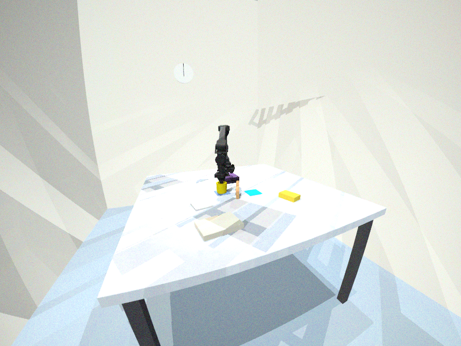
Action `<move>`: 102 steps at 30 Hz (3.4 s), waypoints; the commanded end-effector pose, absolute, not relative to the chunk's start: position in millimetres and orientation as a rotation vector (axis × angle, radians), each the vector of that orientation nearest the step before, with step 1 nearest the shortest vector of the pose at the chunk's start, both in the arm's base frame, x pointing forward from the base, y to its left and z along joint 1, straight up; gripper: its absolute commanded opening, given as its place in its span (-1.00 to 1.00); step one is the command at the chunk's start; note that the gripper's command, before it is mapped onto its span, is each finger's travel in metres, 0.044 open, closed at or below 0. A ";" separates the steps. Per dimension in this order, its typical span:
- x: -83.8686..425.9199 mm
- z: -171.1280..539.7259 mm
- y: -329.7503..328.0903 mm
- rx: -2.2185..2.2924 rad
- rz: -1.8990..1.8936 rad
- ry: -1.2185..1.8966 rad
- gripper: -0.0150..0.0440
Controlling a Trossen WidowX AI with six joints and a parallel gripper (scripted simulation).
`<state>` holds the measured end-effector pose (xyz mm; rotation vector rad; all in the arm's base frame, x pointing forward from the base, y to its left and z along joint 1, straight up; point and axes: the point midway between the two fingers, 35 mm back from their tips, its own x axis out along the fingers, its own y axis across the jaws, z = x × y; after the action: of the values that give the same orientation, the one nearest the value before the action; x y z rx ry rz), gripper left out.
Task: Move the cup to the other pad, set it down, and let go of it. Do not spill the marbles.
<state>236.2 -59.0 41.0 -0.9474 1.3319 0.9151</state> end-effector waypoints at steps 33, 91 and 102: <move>234.5 27.7 -58.4 -0.945 0.919 1.335 -0.40; 234.1 101.6 -50.8 -0.947 0.929 1.338 -0.49; 238.6 102.2 -32.8 -0.948 0.926 1.337 -0.49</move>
<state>236.4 -38.5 101.8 -0.9451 1.3362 0.9316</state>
